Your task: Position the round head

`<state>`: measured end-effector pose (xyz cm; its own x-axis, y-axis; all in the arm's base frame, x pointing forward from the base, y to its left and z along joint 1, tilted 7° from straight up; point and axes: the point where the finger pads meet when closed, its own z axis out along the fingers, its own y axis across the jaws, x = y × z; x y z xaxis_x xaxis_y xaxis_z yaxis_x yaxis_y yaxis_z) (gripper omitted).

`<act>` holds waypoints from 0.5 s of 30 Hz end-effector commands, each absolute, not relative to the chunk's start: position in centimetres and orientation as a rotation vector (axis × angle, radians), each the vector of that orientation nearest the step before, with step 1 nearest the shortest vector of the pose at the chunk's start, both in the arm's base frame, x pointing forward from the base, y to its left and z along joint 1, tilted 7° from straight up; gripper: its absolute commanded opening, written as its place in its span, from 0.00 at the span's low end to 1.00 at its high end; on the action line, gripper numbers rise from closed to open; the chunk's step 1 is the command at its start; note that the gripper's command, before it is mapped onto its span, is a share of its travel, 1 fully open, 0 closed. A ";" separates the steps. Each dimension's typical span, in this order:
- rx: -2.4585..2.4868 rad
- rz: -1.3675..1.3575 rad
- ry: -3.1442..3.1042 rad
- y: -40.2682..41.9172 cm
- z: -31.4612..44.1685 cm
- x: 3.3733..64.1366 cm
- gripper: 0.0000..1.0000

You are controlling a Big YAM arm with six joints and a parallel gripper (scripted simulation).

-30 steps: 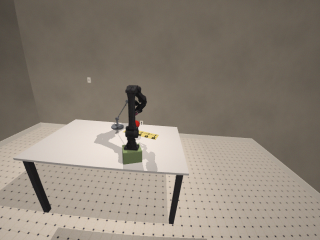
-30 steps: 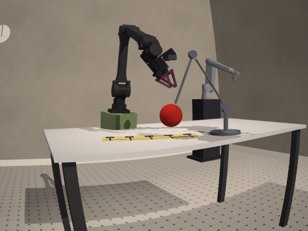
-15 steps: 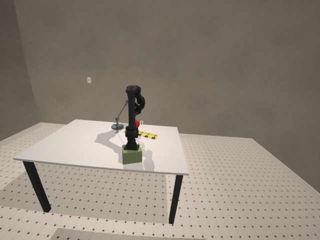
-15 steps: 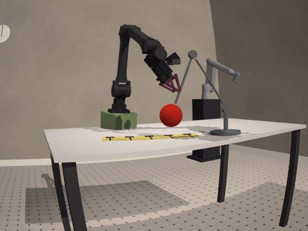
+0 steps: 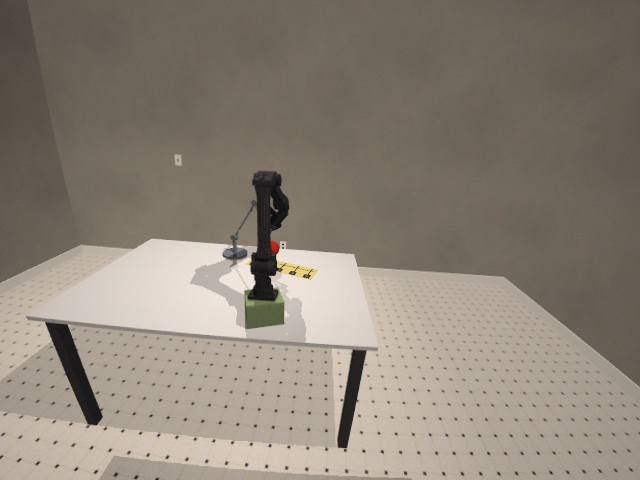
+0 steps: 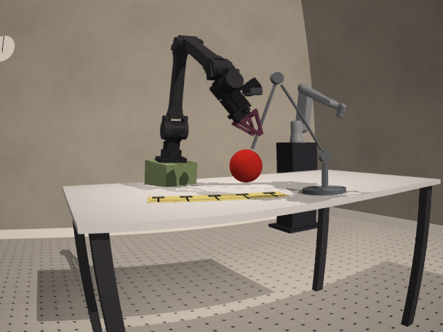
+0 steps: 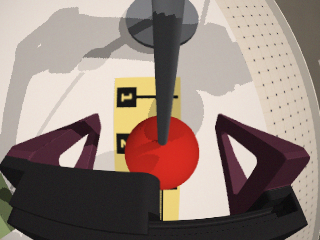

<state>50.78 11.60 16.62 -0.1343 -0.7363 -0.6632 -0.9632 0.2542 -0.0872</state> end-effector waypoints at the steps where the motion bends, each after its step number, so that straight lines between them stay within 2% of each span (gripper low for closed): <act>1: -1.533 0.479 1.919 12.0 16.9 51.3 1.00; 14: -1.533 0.479 1.919 12.0 16.9 51.3 1.00; 15: -1.533 0.479 1.920 12.0 16.9 51.3 0.00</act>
<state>50.80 11.59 16.61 -0.1380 -0.7353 -0.6636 -0.9626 0.2574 -0.0850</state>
